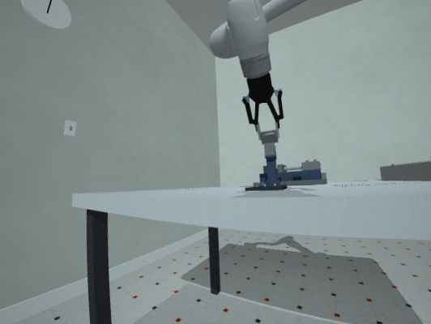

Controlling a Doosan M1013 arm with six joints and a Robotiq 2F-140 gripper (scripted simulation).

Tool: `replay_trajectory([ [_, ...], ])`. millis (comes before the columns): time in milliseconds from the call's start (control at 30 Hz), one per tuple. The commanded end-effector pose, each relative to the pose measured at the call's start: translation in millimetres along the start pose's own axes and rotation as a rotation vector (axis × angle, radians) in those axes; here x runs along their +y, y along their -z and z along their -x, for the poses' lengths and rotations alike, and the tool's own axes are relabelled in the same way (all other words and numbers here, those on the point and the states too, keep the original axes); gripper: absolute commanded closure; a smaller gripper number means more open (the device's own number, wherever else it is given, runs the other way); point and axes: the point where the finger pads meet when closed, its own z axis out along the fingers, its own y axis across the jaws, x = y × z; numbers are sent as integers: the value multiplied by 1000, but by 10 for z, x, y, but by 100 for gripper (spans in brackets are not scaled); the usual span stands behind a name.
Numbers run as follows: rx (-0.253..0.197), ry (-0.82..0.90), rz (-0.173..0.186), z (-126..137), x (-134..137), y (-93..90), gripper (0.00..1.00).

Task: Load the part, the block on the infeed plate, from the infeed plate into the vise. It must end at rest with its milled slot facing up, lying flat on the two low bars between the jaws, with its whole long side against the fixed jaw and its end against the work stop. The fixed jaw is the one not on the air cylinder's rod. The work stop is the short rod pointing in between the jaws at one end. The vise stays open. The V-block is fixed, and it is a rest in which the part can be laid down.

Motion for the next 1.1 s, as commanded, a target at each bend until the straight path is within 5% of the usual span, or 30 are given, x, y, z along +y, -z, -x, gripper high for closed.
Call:
replay_trajectory([
  [0,-6,1,7,-51,1,-59,100],
  [1067,-6,1,7,-203,2,-213,100],
])
